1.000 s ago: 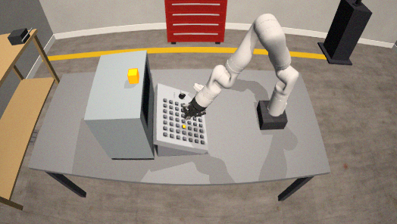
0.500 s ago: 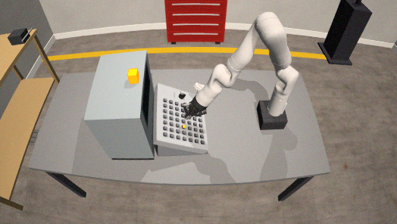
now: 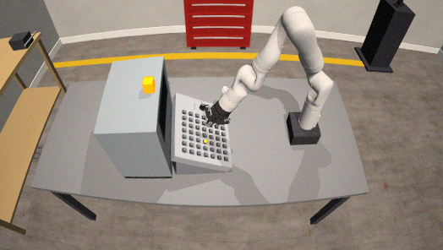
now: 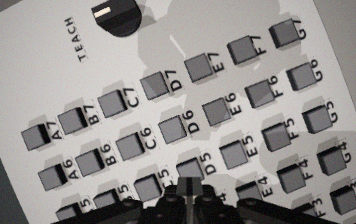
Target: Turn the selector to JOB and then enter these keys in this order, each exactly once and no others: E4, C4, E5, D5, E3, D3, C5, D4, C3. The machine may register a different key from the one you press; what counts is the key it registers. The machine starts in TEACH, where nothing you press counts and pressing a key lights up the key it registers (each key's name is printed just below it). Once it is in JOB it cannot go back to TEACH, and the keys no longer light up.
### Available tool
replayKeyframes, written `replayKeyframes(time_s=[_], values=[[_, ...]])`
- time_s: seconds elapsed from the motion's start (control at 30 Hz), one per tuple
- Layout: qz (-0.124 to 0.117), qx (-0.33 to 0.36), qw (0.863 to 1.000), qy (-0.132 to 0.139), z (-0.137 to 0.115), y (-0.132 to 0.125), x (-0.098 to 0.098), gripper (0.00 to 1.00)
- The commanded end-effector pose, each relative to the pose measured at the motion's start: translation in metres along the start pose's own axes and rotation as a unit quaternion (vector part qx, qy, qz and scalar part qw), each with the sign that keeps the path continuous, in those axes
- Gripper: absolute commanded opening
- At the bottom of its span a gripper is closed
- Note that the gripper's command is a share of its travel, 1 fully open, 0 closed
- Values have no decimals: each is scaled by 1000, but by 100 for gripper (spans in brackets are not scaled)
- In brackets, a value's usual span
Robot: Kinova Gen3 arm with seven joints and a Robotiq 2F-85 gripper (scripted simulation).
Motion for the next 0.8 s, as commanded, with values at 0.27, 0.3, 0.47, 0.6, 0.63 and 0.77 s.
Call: replayKeyframes(time_s=[0.27, 0.3, 0.47, 0.6, 0.63, 0.77], values=[[5, 229, 973, 1, -53, -9, -7, 10], [4, 248, 969, 1, -57, -10, -8, 10], [4, 342, 940, 2, -77, -12, -10, 10], [4, 392, 920, 2, -88, -14, -12, 10], [4, 410, 912, 2, -92, -14, -12, 10], [4, 480, 877, 2, -108, -17, -14, 10]])
Point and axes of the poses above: the point where the finger pads meet when closed, its own x axis out along the fingers, its own y axis across the jaws, z = x × y, the point moved 1 cm from there along -x, back along the fingers, and after that the axes turned 15 degrees about -x, right-handed, at the moved point
